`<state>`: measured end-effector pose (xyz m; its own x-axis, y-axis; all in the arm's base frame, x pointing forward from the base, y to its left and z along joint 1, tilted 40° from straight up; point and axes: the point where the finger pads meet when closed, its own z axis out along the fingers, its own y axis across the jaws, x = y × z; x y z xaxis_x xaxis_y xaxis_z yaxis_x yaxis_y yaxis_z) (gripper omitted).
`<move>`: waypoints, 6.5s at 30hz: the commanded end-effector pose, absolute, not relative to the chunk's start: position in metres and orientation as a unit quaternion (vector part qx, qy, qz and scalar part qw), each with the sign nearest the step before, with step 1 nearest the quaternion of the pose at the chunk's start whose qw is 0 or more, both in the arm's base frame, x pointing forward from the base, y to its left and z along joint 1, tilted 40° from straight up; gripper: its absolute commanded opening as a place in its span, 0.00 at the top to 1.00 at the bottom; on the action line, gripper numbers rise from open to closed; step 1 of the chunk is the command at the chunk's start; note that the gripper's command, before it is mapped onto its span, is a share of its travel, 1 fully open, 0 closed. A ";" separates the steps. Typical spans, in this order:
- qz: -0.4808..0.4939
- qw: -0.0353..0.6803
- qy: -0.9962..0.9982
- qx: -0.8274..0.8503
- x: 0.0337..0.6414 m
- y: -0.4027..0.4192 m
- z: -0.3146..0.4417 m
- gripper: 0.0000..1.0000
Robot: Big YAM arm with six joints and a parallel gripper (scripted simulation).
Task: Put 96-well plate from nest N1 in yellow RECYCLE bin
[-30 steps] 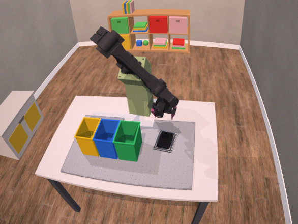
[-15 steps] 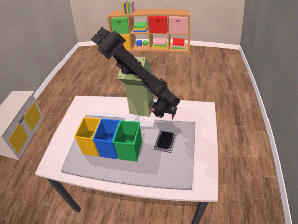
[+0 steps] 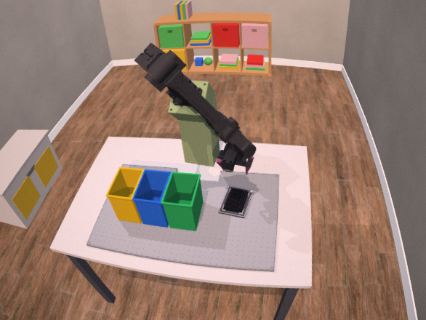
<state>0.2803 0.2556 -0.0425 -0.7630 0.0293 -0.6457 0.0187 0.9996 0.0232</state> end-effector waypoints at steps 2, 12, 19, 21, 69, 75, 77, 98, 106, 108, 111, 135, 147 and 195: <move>0.008 0.346 0.938 0.012 0.290 0.256 -0.048 0.00; 0.007 0.346 0.938 0.012 0.300 0.256 -0.059 0.00; 0.007 0.346 0.938 0.012 0.306 0.256 -0.067 0.00; 0.007 0.346 0.938 0.012 0.308 0.255 -0.070 0.00; 0.007 0.346 0.938 0.012 0.353 0.255 -0.124 0.00; 0.008 0.346 0.938 0.008 0.358 0.257 -0.132 0.00; 0.006 0.346 0.938 0.012 0.362 0.254 -0.134 0.00; 0.006 0.346 0.938 0.011 0.380 0.254 -0.156 0.00; 0.006 0.346 0.938 0.011 0.388 0.254 -0.166 0.00; 0.008 0.346 0.938 0.007 0.388 0.257 -0.169 0.00; 0.006 0.346 0.938 0.011 0.393 0.254 -0.173 0.00; 0.007 0.343 0.939 0.008 0.396 0.256 -0.182 0.00; 0.007 0.343 0.939 0.008 0.396 0.256 -0.182 1.00; 0.008 0.342 0.940 0.006 0.364 0.257 -0.149 1.00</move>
